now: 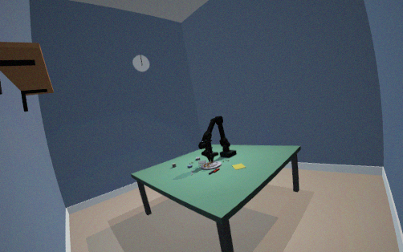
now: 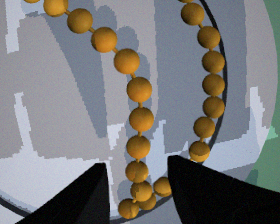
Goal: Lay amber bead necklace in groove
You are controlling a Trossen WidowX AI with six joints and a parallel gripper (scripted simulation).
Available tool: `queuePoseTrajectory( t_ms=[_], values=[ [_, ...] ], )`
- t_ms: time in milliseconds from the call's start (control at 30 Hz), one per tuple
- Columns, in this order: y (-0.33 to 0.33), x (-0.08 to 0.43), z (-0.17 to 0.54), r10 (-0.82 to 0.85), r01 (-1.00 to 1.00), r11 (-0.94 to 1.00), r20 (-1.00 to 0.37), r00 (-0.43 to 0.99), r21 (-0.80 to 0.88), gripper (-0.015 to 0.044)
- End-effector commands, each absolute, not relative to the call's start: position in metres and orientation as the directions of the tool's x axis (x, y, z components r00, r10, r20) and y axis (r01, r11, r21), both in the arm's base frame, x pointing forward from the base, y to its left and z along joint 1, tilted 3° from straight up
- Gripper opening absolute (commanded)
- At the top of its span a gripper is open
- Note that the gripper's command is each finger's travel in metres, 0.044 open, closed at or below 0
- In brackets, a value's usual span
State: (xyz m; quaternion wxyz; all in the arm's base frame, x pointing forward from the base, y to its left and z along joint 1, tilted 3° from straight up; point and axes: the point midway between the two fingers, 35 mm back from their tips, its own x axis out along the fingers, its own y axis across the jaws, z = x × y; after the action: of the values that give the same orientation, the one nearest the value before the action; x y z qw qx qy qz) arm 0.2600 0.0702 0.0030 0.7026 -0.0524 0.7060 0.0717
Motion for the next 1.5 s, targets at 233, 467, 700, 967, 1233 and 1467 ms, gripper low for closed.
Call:
queuePoseTrajectory(
  t_ms=[233,467,700,967,1233,1467],
  values=[
    [0.0696,0.2555,-0.0074,0.025,-0.167,0.986,-0.999,-0.022,0.028,0.0120],
    [0.0698,0.2575,-0.0054,0.025,-0.173,0.985,-1.000,-0.016,0.027,0.0000],
    [0.0698,0.2575,-0.0054,0.025,-0.173,0.985,-1.000,-0.016,0.027,0.0000],
    [0.0698,0.2575,-0.0054,0.025,-0.173,0.985,-1.000,-0.016,0.027,0.0000],
    [0.0698,0.2575,-0.0054,0.025,-0.173,0.985,-1.000,-0.016,0.027,0.0000],
    [0.0698,0.2575,-0.0054,0.025,-0.173,0.985,-1.000,-0.016,0.027,0.0000]
  ],
)
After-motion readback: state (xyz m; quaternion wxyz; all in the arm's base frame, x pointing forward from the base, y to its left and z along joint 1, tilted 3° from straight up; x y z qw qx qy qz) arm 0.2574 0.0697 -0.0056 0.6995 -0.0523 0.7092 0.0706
